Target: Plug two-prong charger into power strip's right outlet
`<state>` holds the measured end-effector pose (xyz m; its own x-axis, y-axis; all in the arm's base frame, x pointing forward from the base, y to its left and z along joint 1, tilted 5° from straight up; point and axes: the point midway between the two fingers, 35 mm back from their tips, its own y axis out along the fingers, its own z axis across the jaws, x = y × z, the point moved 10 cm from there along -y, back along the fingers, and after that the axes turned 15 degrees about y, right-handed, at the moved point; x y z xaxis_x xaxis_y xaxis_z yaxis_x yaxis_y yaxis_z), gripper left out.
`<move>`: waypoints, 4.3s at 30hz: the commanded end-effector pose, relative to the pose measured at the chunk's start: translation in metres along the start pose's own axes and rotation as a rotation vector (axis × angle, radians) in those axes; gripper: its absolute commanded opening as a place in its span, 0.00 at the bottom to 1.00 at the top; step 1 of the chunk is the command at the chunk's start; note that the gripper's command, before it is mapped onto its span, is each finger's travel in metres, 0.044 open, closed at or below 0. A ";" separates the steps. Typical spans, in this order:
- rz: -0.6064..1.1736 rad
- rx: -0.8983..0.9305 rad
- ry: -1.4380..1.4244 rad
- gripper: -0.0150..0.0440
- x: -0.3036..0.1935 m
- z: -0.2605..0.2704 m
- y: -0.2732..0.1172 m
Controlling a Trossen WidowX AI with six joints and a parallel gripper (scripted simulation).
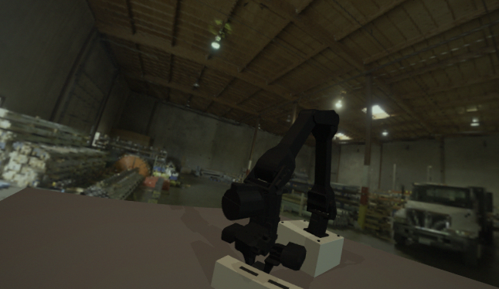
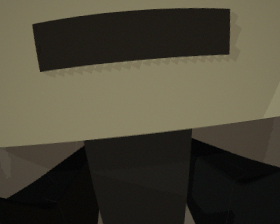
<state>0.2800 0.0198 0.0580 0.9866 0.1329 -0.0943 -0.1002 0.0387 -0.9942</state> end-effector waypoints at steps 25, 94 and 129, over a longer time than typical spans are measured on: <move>-0.001 -0.002 -0.001 0.25 0.004 0.001 -0.002; -0.038 0.008 -0.008 1.00 -0.014 -0.004 0.000; -0.040 0.008 -0.009 1.00 -0.056 -0.017 0.006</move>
<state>0.2301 -0.0028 0.0551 0.9886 0.1365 -0.0631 -0.0706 0.0509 -0.9962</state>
